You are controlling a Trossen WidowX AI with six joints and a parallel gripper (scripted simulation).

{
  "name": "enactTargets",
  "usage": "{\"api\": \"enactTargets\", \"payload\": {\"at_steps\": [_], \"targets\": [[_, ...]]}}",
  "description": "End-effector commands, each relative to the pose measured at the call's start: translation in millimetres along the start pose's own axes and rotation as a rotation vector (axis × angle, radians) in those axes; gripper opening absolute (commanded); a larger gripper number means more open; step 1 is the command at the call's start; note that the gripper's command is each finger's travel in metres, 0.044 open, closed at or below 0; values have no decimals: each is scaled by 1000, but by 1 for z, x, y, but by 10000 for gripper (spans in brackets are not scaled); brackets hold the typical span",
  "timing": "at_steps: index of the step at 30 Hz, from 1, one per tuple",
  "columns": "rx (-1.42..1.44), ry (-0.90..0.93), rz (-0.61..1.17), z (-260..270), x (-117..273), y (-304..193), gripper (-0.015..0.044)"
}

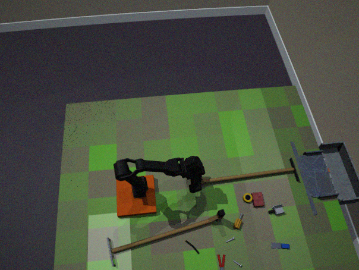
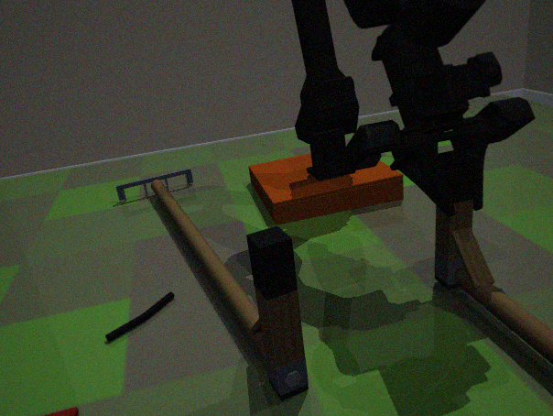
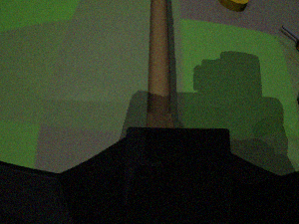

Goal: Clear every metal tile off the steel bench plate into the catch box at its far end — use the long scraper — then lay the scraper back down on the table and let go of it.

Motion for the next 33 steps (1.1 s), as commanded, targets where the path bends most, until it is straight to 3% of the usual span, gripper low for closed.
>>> {"api": "enactTargets", "payload": {"at_steps": [1,33], "targets": [[-8,-8,-11,-7,2,0,0],[-17,-18,-8,-29,-7,10,0]]}}
Point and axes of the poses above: the point midway between the two fingers, 35 mm back from their tips, its own x axis back along the fingers, its own z axis across the jaws, y = z × x, the point moved 5 cm from there along x, back along the fingers, and after that the axes turned 8 degrees about x, right-handed, at the moved point
